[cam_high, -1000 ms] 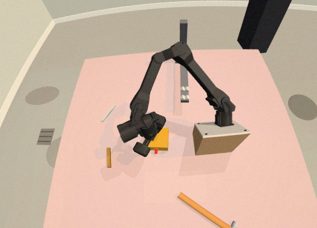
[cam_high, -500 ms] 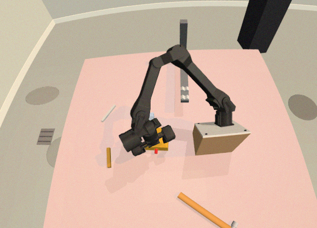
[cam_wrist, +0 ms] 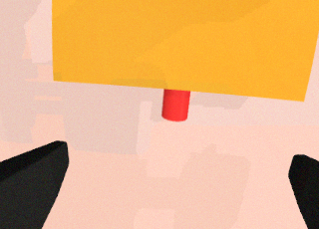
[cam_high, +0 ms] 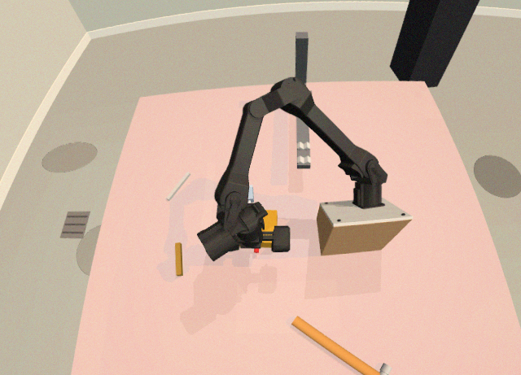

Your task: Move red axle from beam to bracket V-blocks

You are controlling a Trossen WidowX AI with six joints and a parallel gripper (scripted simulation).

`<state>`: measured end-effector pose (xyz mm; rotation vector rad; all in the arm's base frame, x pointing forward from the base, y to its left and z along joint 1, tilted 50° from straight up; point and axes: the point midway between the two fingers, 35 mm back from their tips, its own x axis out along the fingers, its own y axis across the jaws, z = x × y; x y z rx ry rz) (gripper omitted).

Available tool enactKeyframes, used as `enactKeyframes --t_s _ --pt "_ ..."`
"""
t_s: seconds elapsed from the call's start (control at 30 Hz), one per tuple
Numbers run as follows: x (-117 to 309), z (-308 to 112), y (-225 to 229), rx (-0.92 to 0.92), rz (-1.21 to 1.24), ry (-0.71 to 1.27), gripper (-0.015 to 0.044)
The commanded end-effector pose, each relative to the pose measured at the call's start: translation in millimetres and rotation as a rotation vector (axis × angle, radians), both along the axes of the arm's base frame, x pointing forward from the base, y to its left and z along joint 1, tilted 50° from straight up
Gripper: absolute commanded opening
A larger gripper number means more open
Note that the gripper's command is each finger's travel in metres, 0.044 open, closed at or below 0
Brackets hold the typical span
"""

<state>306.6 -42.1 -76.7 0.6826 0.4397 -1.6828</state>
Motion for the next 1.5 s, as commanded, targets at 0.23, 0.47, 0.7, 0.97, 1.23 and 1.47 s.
enactKeyframes --t_s 0.23,0.47,0.7,0.97,1.23,1.47 --pt "2 -7 -5 0.002 -0.011 -0.020 0.0440" --pt "1 -15 -13 0.002 -0.011 -0.020 0.0440" --pt "-1 -22 -22 0.002 -0.011 -0.020 0.0440" --pt "-3 -30 -32 0.000 -0.011 -0.020 0.0440" --pt "-4 -34 -37 -0.001 -0.012 -0.019 0.0440" --pt "-2 -33 -36 0.002 -0.014 -0.026 0.0361"
